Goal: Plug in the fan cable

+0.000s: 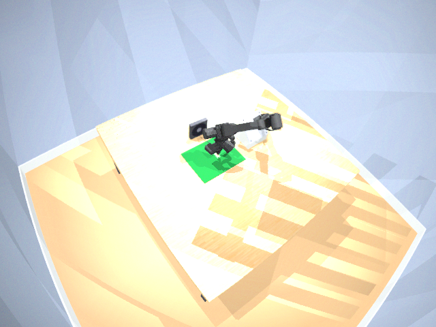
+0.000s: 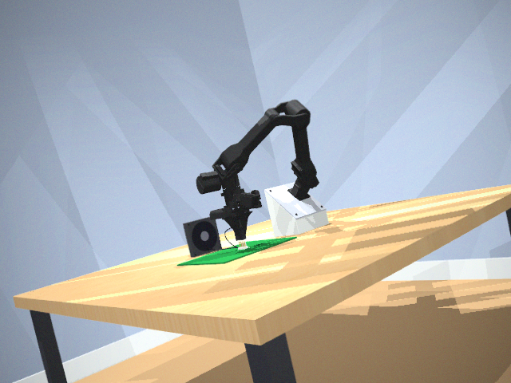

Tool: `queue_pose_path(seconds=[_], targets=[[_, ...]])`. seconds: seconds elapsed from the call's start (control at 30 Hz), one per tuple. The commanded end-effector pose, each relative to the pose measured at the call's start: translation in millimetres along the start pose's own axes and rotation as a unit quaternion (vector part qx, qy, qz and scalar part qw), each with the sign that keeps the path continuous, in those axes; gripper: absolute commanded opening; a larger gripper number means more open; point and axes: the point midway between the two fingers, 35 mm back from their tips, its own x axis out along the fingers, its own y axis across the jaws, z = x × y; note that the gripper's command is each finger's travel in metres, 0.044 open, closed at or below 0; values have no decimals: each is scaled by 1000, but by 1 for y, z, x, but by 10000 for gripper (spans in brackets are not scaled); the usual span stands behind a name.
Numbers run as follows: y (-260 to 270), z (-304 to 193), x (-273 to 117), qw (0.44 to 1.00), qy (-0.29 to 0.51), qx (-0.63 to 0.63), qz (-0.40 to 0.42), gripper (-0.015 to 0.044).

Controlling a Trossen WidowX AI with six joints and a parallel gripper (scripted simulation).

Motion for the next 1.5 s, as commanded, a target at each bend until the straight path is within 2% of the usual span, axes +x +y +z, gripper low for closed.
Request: queue_pose_path(seconds=[0.0, 1.47], targets=[[1, 0, 2, 1000, -2, 4, 0, 0], [0, 0, 10, 1000, -2, 3, 0, 0]])
